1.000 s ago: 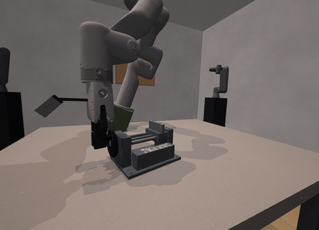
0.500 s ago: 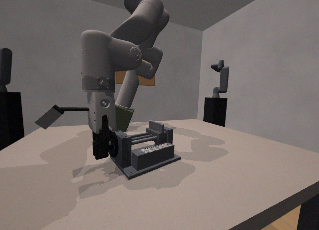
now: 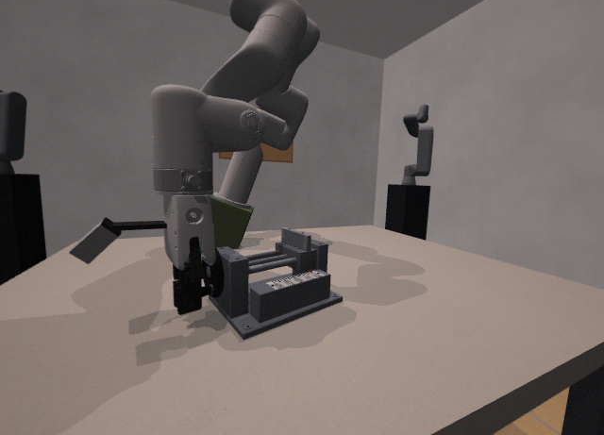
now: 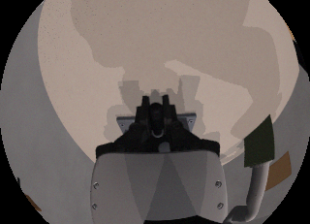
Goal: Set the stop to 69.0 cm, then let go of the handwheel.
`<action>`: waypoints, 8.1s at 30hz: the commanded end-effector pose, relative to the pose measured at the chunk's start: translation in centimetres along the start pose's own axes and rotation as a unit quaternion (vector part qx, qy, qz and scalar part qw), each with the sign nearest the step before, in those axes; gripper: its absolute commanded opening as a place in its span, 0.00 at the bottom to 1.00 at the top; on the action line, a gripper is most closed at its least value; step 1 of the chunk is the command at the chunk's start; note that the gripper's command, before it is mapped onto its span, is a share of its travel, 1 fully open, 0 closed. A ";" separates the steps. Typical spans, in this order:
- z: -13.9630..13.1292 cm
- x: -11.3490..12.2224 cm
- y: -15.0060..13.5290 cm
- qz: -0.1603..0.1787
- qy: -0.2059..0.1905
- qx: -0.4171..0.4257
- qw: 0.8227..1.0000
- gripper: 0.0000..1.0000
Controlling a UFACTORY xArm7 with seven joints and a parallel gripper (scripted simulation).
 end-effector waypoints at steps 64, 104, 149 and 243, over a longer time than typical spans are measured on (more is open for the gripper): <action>-0.1 5.4 1.4 0.003 0.003 0.001 1.000 0.06; 0.3 4.8 -0.8 0.003 0.003 0.001 1.000 0.06; 0.3 4.3 -1.2 0.003 0.003 0.001 1.000 0.06; 0.4 1.8 -1.6 0.003 0.003 0.001 1.000 0.06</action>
Point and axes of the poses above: the point where the finger pads meet when closed, its own x axis back along the fingers, its own y axis across the jaws, z = x × y, the point moved 4 cm from there along x, back along the fingers, and after that the axes turned 10 degrees about x, right-handed, at the moved point
